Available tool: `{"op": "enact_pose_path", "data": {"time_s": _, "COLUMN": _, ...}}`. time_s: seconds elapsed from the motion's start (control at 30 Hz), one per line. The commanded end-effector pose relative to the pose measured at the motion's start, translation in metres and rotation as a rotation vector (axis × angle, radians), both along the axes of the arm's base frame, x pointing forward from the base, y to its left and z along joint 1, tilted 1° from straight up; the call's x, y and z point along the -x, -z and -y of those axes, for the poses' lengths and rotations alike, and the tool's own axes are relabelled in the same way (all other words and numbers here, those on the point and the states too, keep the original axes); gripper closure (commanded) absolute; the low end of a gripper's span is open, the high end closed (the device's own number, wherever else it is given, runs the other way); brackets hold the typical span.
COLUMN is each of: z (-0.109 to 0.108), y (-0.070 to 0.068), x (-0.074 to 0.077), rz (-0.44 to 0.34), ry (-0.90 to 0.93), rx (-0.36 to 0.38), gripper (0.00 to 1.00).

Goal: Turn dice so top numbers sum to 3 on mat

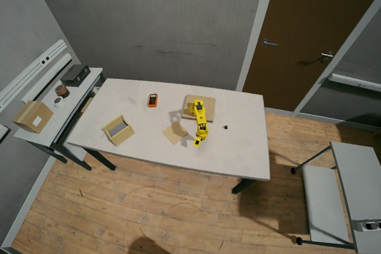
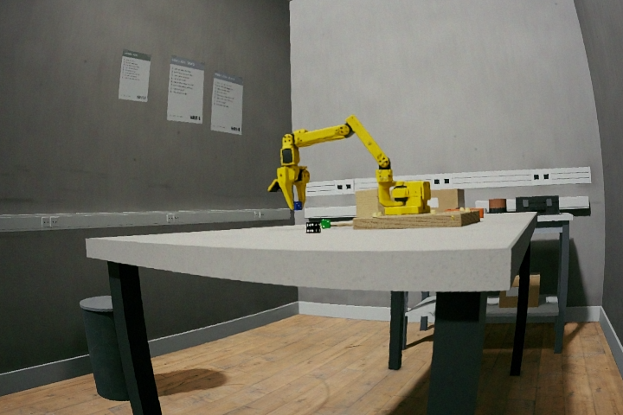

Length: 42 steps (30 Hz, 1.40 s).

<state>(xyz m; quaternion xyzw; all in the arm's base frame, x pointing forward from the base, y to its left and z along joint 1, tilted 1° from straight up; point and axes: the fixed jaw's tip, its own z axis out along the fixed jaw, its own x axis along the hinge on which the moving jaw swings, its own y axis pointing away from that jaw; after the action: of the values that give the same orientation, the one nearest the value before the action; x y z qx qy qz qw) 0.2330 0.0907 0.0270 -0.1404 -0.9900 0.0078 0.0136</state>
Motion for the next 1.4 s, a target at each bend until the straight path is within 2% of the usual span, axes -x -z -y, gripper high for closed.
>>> {"op": "enact_pose_path", "data": {"time_s": 0.0, "z": 0.013, "y": -0.005, "x": -0.007, "rz": 0.02, "ry": 0.05, "rx": -0.008, "gripper": 1.0}}
{"op": "enact_pose_path", "data": {"time_s": 0.13, "z": 0.038, "y": -0.005, "x": -0.014, "rz": 0.02, "ry": 0.151, "rx": -0.007, "gripper": 1.0}}
{"op": "enact_pose_path", "data": {"time_s": 0.2, "z": 0.038, "y": -0.005, "x": -0.014, "rz": 0.02, "ry": 0.151, "rx": -0.007, "gripper": 1.0}}
{"op": "enact_pose_path", "data": {"time_s": 0.43, "z": 0.098, "y": -0.002, "x": -0.02, "rz": 0.018, "ry": 0.391, "rx": -0.004, "gripper": 1.0}}
{"op": "enact_pose_path", "data": {"time_s": 0.7, "z": 0.167, "y": 0.001, "x": -0.008, "rz": 0.017, "ry": 0.669, "rx": -0.001, "gripper": 1.0}}
{"op": "enact_pose_path", "data": {"time_s": 0.77, "z": 0.167, "y": 0.001, "x": -0.008, "rz": 0.017, "ry": 0.669, "rx": -0.001, "gripper": 1.0}}
{"op": "enact_pose_path", "data": {"time_s": 0.9, "z": 0.191, "y": 0.001, "x": 0.0, "rz": 0.016, "ry": 0.77, "rx": -0.001, "gripper": 1.0}}
{"op": "enact_pose_path", "data": {"time_s": 1.03, "z": 0.205, "y": 0.002, "x": 0.007, "rz": 0.015, "ry": 0.831, "rx": 0.0, "gripper": 1.0}}
{"op": "enact_pose_path", "data": {"time_s": 1.37, "z": 0.212, "y": 0.002, "x": 0.008, "rz": 0.028, "ry": 0.838, "rx": 0.001, "gripper": 1.0}}
